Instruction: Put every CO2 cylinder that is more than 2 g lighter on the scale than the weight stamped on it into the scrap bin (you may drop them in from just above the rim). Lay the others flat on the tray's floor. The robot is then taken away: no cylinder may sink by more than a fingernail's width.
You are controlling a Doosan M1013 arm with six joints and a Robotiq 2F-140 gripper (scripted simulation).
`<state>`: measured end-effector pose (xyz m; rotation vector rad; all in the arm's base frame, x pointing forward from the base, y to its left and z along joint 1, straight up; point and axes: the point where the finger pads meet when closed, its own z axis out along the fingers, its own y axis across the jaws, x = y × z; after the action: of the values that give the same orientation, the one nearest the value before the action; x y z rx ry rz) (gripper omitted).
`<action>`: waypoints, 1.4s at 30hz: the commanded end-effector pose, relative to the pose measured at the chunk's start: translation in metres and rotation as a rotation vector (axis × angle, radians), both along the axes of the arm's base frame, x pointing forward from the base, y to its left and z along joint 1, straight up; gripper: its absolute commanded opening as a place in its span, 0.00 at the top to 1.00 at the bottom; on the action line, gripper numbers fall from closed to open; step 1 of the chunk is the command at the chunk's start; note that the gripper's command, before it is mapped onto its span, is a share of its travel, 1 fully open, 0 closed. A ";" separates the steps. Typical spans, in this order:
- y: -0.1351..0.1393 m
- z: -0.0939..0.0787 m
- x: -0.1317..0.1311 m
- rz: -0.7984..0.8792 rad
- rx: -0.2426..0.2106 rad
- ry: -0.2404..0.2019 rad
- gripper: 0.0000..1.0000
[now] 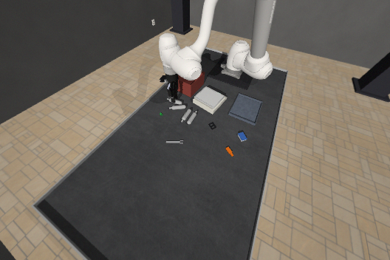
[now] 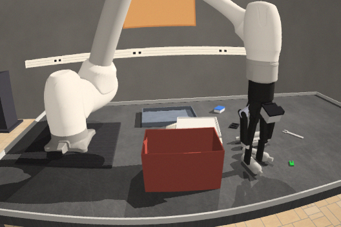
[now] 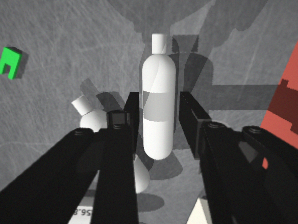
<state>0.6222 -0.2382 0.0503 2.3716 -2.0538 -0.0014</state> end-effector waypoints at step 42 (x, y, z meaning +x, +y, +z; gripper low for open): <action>0.000 -0.022 0.000 0.000 0.000 -0.002 0.68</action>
<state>0.6221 -0.2383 0.0276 2.3716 -2.0539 -0.0013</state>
